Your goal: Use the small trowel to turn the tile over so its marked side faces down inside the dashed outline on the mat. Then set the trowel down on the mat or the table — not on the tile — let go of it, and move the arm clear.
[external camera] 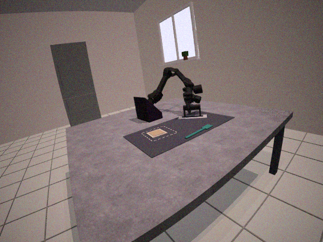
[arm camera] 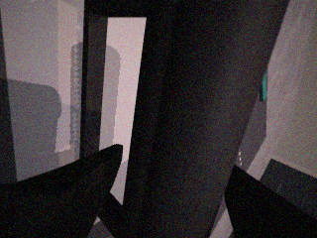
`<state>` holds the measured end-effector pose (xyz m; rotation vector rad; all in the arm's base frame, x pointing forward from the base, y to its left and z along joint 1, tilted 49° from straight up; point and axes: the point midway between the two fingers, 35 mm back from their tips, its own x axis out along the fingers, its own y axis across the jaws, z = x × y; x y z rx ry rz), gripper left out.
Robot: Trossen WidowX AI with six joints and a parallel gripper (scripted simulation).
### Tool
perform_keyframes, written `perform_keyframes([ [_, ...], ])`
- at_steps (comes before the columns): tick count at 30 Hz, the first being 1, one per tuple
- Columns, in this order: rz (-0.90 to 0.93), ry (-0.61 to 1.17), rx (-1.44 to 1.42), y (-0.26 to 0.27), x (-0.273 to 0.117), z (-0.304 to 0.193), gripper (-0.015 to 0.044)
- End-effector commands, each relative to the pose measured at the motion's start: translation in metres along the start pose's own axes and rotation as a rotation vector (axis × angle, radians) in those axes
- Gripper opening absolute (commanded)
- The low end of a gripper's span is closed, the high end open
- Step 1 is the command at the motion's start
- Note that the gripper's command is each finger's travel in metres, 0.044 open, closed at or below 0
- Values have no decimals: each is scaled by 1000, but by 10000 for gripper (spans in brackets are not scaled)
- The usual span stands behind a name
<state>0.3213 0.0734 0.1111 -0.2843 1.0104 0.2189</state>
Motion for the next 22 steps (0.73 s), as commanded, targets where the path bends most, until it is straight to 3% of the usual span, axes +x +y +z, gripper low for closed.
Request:
perform_keyframes([
  [1,-4,0,3,-1,0,0,300],
  [9,0,0,1,0,-54,1,300],
  [15,0,0,0,-2,-61,-1,300],
  [22,0,-5,-3,-51,-112,-44,300],
])
